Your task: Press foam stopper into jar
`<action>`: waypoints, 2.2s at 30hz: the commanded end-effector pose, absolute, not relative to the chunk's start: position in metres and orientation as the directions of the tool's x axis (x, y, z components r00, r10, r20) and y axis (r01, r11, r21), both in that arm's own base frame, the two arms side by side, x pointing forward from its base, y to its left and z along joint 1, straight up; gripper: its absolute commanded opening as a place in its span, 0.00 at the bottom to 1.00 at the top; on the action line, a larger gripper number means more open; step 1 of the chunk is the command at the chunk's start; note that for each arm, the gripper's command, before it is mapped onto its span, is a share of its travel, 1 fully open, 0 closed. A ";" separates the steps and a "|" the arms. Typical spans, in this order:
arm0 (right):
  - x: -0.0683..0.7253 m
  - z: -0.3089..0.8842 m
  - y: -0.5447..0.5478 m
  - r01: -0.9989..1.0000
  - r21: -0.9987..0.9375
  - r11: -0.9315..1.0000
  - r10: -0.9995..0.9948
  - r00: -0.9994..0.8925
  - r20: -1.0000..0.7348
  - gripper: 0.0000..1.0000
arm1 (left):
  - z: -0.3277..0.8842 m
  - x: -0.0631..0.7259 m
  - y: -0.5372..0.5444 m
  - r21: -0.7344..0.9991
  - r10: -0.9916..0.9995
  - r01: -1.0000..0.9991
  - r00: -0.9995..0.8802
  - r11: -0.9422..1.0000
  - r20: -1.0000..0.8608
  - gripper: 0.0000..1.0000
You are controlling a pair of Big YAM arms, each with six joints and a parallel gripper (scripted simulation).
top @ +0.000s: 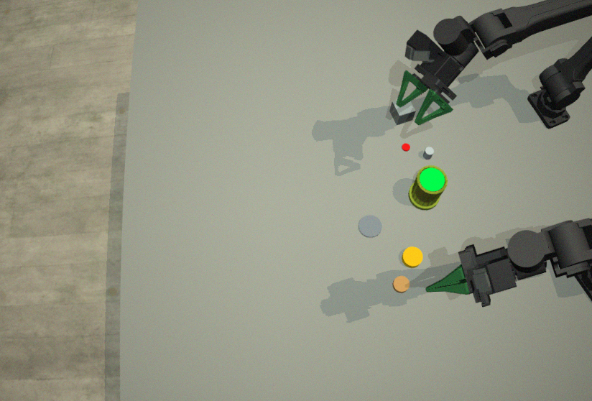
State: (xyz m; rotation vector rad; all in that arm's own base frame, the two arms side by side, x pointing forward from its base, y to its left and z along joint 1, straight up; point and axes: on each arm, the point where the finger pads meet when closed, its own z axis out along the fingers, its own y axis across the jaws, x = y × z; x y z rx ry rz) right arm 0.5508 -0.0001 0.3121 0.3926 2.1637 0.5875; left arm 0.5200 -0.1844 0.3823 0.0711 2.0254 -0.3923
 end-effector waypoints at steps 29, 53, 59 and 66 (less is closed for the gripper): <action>0.521 0.504 0.003 -0.004 -0.023 1.000 -0.023 0.030 -0.999 0.98 | 0.490 0.524 -0.001 0.018 0.018 0.003 0.008 1.000 -1.000 0.00; 0.525 0.520 0.004 -0.006 0.011 1.000 0.011 0.041 -0.999 0.98 | 0.533 0.515 -0.003 0.001 0.001 0.004 0.058 1.000 -0.998 0.00; 0.524 0.517 0.003 -0.004 0.011 1.000 0.011 0.034 -0.999 0.98 | 0.532 0.516 -0.005 0.006 0.006 0.006 0.052 1.000 -0.999 0.00; 0.525 0.516 0.002 -0.002 0.011 1.000 0.011 0.032 -0.999 0.98 | 0.529 0.516 -0.005 0.011 0.010 0.006 0.047 1.000 -0.999 0.00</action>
